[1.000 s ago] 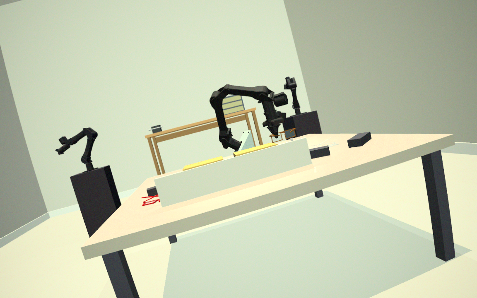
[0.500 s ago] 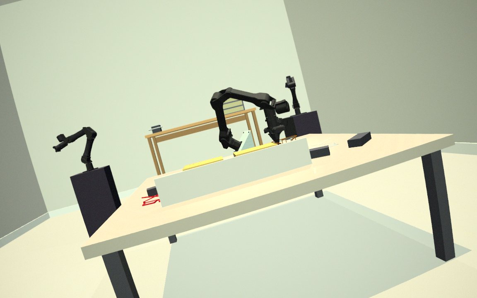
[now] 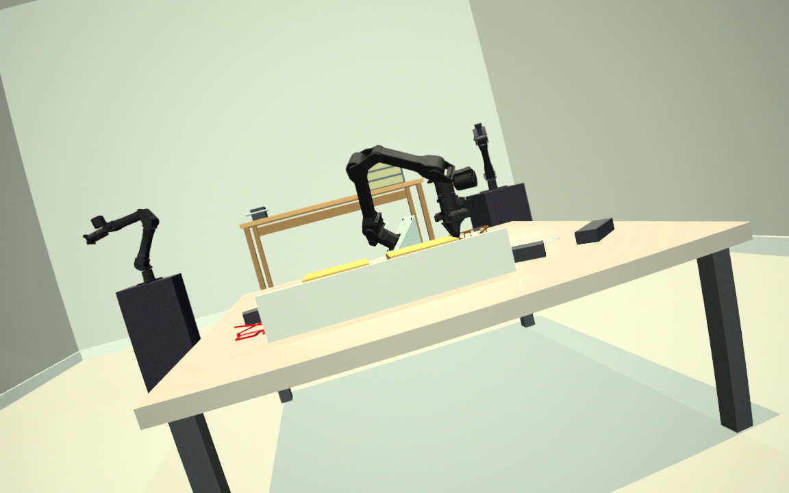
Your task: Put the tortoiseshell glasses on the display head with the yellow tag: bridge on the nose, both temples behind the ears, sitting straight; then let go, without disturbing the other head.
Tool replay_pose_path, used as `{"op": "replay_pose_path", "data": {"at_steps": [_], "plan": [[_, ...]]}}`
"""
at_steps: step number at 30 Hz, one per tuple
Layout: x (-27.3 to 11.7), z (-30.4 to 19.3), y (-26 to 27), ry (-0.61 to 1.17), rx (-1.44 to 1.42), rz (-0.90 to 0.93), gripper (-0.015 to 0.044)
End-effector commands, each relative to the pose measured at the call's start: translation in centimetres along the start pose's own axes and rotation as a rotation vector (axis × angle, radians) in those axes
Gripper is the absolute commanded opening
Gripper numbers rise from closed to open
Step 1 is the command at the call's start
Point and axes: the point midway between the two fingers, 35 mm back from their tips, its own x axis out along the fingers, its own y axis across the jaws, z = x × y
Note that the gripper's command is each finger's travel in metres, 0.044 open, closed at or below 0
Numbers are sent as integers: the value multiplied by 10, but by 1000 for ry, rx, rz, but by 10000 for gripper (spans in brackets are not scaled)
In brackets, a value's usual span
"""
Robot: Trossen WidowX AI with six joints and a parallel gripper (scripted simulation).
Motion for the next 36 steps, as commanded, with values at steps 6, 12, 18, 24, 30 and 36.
{"op": "replay_pose_path", "data": {"at_steps": [6, 12, 18, 24, 30, 36], "plan": [[0, -5, 2, 2, -2, -5, 0], [0, -8, 4, 2, -2, -5, 0], [0, -11, 6, 3, -2, -5, 0], [0, -14, 8, 3, -2, -5, 0], [0, -17, 9, 3, -2, -5, 0], [0, -20, 10, 3, -2, -5, 0]]}}
